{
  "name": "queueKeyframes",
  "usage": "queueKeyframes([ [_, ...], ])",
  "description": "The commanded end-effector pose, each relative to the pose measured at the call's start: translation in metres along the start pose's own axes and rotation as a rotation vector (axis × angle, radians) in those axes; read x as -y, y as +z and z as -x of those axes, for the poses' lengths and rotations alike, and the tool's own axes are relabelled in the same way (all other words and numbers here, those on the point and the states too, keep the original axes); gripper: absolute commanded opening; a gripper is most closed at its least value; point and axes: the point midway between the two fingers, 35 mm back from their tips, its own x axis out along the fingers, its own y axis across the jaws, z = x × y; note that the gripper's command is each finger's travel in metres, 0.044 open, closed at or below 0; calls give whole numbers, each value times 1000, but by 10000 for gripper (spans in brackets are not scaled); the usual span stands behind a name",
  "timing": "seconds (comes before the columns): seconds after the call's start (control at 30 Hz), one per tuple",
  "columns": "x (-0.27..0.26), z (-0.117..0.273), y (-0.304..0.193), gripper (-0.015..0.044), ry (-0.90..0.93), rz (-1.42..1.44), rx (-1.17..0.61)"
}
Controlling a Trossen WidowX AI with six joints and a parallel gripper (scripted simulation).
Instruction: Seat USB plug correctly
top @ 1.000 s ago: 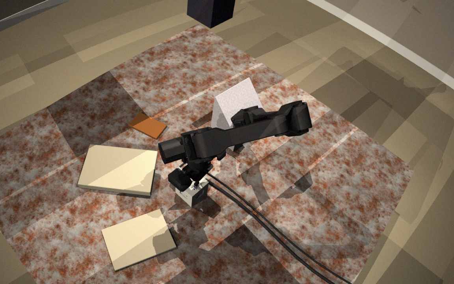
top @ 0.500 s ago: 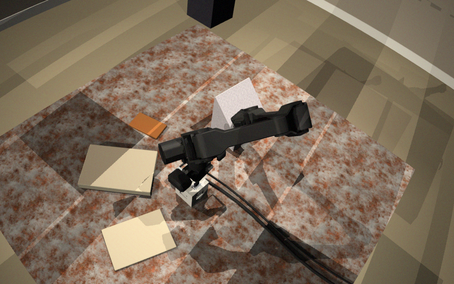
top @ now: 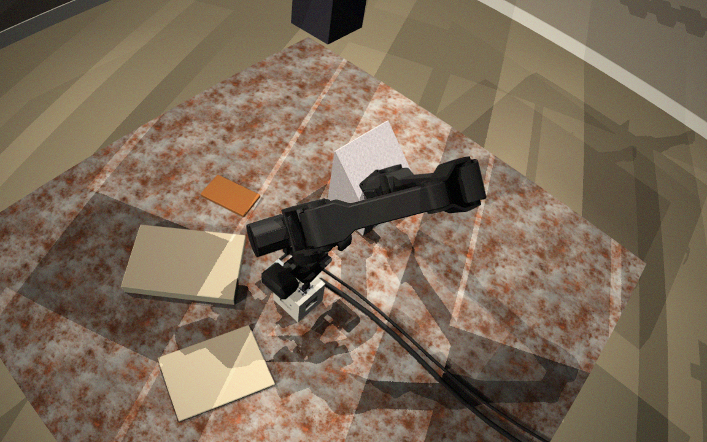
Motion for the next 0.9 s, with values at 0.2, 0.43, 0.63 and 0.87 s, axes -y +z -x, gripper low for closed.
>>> queueKeyframes([
  [0.2,0,-2,0,0,-1,-5,-4],
  [0.43,0,-3,0,0,-1,-5,-4],
  [0.63,0,-4,0,0,-1,-5,-4],
  [0.87,0,-4,0,0,-1,-5,-4],
])
